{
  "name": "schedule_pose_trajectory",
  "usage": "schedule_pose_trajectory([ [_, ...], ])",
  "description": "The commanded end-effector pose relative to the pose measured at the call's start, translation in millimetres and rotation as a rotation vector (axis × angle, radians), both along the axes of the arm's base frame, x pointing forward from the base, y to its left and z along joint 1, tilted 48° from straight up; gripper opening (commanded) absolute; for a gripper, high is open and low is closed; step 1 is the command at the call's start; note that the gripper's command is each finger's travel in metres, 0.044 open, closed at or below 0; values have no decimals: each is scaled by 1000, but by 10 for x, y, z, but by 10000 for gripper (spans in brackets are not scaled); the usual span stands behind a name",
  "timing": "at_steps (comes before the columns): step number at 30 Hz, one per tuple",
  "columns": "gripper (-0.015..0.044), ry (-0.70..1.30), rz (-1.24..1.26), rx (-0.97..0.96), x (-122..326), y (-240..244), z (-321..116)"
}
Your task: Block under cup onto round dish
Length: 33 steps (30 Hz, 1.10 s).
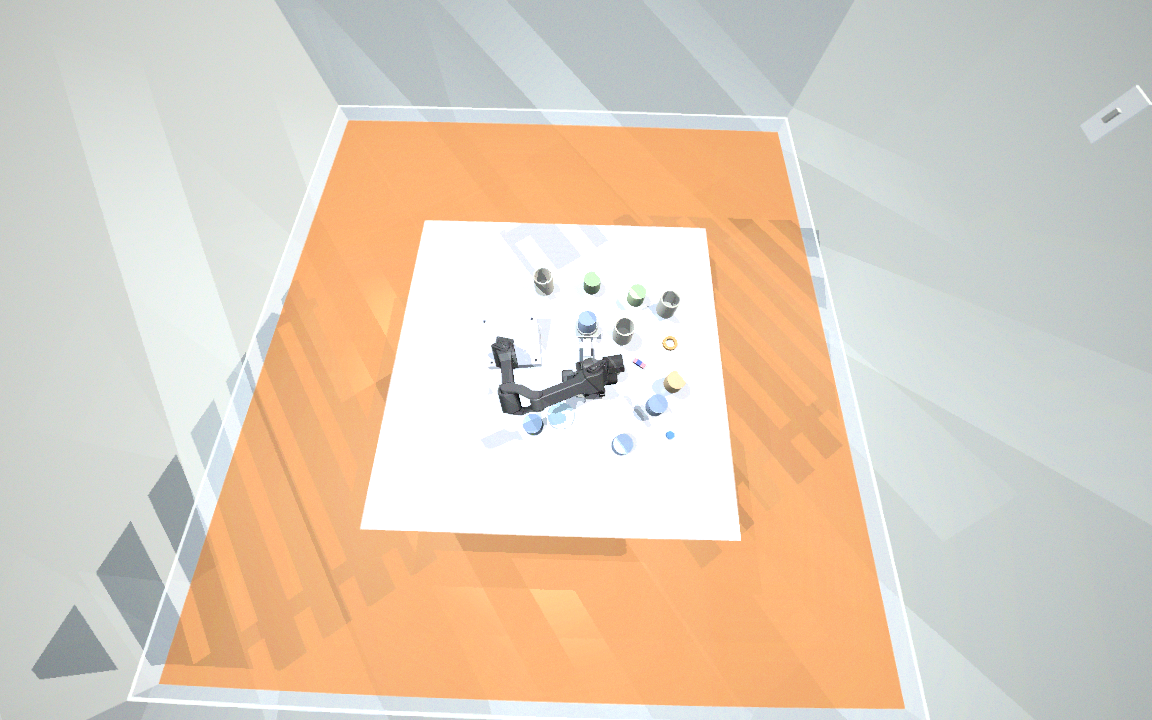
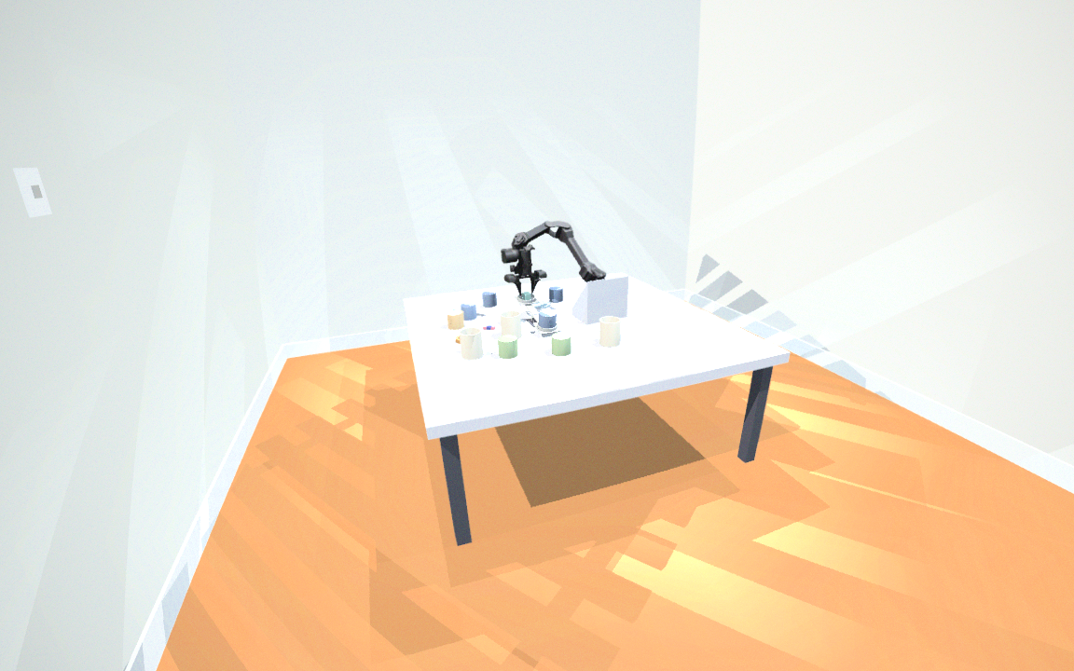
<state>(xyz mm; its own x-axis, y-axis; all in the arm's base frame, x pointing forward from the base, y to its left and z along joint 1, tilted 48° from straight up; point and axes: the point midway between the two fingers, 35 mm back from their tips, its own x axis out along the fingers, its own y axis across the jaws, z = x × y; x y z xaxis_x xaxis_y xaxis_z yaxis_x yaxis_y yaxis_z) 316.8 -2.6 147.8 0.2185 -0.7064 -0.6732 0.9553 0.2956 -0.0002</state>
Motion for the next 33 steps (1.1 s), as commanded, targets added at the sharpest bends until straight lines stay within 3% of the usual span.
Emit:
schedule_pose_trajectory([
  [1, 260, 4, 1, -6, 6, -68, -53],
  [5, 260, 4, 0, -7, 13, -97, -78],
  [9, 155, 4, 0, -7, 13, -97, -78],
  [17, 102, 4, 0, -7, 13, -97, -78],
  [21, 0, 4, 5, -5, 6, -35, -27],
  [33, 0, 0, 43, 3, -138, 452, 416],
])
